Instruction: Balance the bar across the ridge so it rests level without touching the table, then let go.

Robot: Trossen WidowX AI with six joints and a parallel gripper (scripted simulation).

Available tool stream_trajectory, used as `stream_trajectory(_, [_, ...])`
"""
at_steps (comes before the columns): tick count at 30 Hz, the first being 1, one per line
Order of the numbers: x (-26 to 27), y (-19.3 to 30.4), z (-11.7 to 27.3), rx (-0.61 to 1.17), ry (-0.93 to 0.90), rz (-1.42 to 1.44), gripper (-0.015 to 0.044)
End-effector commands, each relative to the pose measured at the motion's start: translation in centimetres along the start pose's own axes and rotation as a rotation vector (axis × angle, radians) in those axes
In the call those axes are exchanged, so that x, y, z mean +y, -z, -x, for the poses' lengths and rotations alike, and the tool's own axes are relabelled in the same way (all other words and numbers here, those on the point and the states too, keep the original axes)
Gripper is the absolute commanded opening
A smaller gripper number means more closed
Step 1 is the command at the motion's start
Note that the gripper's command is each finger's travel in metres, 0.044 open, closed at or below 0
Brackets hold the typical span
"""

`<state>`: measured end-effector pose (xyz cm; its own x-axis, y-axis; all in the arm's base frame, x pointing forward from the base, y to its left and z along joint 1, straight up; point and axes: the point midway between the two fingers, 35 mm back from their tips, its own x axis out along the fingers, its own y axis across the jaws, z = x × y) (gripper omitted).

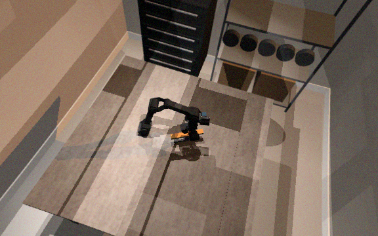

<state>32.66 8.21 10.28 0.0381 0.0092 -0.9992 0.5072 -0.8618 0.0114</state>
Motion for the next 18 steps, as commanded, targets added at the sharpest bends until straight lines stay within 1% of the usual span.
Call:
stream_trajectory(1, [0.0, -0.01, -0.01, 0.0, 0.0, 0.0, 0.0171])
stream_trajectory(12, [0.0, -0.01, -0.01, 0.0, 0.0, 0.0, 0.0173])
stream_trajectory(13, [0.0, -0.01, -0.01, 0.0, 0.0, 0.0, 0.0185])
stream_trajectory(18, [0.0, -0.01, -0.01, 0.0, 0.0, 0.0, 0.0185])
